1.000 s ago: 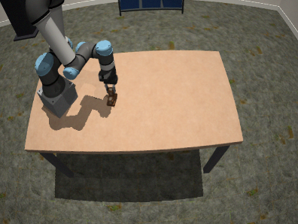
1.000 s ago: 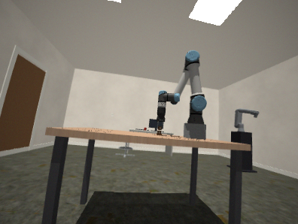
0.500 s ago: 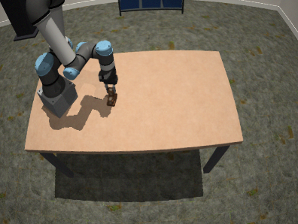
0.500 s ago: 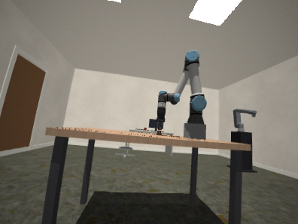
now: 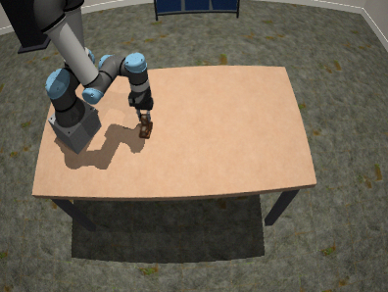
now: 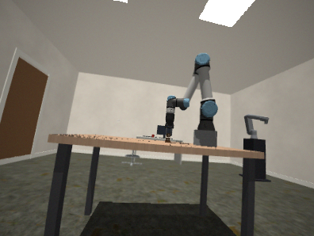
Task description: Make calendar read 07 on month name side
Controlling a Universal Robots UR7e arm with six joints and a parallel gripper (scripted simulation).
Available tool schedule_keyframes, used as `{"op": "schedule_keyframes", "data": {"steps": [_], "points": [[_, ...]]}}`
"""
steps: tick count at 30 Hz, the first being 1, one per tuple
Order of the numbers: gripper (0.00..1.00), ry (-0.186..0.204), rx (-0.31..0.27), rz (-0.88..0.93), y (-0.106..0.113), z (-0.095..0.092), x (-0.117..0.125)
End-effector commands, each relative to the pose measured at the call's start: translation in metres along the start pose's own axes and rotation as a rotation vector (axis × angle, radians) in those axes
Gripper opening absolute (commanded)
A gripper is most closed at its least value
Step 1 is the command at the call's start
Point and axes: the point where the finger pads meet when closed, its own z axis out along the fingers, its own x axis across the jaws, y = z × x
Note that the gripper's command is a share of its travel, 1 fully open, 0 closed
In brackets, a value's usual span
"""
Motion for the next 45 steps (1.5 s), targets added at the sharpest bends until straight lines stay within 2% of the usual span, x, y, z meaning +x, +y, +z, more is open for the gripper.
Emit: {"op": "schedule_keyframes", "data": {"steps": [1, 45], "points": [[0.60, -0.001, 0.000, 0.000, -0.0001, -0.0003, -0.0004], [0.60, -0.001, 0.000, 0.000, -0.0002, -0.0002, -0.0008]]}}
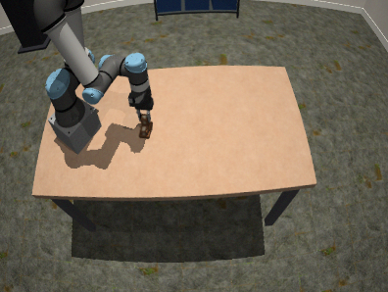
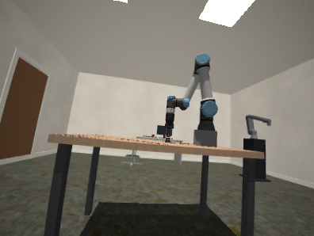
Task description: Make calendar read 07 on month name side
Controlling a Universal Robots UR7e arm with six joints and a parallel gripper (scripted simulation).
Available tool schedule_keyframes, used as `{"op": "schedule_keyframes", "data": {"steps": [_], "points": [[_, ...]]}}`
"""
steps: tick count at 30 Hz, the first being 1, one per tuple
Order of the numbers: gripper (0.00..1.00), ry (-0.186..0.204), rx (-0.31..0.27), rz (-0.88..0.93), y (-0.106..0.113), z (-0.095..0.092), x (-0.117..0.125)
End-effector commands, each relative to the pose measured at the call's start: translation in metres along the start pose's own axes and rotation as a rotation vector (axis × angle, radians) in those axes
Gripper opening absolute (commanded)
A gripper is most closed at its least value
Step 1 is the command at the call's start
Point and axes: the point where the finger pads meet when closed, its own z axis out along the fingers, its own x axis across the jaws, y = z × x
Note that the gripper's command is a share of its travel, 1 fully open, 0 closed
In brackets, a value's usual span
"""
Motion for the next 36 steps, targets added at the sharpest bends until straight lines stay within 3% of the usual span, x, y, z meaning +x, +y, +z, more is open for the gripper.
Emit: {"op": "schedule_keyframes", "data": {"steps": [1, 36], "points": [[0.60, -0.001, 0.000, 0.000, 0.000, 0.000, 0.000], [0.60, -0.001, 0.000, 0.000, 0.000, 0.020, 0.000]]}}
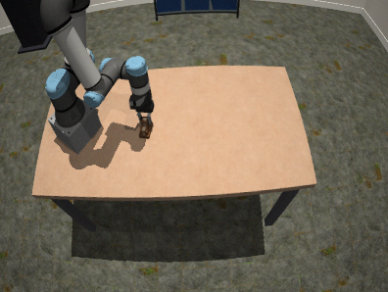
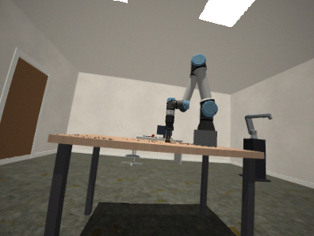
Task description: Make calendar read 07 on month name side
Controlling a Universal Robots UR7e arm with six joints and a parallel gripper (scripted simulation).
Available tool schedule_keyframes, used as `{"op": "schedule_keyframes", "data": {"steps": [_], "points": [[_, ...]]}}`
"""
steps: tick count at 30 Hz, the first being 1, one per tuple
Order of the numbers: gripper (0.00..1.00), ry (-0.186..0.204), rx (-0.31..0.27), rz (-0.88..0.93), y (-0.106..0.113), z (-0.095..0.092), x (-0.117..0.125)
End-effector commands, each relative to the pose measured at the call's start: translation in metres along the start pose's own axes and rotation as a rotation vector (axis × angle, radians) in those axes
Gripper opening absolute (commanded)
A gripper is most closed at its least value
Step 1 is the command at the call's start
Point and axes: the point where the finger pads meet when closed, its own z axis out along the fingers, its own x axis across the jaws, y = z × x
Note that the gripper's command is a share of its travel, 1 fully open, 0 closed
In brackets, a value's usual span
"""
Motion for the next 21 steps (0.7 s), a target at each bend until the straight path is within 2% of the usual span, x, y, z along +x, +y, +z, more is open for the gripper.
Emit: {"op": "schedule_keyframes", "data": {"steps": [1, 21], "points": [[0.60, -0.001, 0.000, 0.000, 0.0000, 0.0039, -0.0004], [0.60, -0.001, 0.000, 0.000, 0.0000, 0.0082, -0.0004]]}}
